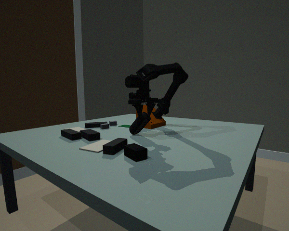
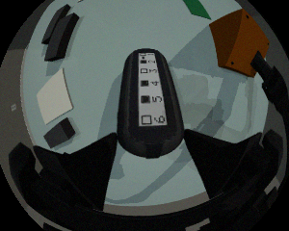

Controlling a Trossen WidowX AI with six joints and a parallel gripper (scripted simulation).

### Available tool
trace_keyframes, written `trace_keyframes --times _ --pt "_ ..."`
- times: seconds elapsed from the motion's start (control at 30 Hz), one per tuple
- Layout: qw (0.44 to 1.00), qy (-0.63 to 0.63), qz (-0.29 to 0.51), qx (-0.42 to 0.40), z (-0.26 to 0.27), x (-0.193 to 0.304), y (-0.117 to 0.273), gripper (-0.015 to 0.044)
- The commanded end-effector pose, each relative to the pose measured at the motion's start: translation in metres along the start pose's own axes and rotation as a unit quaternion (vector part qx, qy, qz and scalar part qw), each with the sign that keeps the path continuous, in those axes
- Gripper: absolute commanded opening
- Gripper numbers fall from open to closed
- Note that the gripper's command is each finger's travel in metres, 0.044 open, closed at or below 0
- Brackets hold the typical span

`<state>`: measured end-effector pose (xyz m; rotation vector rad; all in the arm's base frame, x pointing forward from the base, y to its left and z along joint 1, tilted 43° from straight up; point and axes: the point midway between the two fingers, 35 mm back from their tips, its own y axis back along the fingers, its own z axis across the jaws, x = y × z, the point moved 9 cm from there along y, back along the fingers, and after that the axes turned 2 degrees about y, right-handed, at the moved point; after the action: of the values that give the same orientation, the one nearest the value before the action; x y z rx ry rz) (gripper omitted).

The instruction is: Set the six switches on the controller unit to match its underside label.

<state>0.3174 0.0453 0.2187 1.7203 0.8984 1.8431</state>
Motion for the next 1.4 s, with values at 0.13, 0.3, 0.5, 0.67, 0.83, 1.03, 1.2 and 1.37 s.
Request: trace_keyframes --times 0.13,0.3,0.5,0.67,0.83,1.03,1.2,1.37 --pt "1.0 0.002 -0.006 -0.001 0.0 -0.008 0.005 0.0336" --pt "1.0 0.002 -0.006 -0.001 0.0 -0.011 0.007 0.0336" --pt "1.0 0.002 -0.006 -0.001 0.0 -0.016 0.009 0.0336" --pt "1.0 0.002 -0.006 -0.001 0.0 -0.019 0.011 0.0336" --pt "1.0 0.002 -0.006 -0.001 0.0 -0.023 0.012 0.0336" --pt "1.0 0.002 -0.007 -0.001 0.0 -0.028 0.014 0.0336" --pt "1.0 0.002 -0.007 -0.001 -0.001 -0.031 0.015 0.0336" --pt "1.0 0.002 -0.007 -0.001 -0.001 -0.035 0.016 0.0336"
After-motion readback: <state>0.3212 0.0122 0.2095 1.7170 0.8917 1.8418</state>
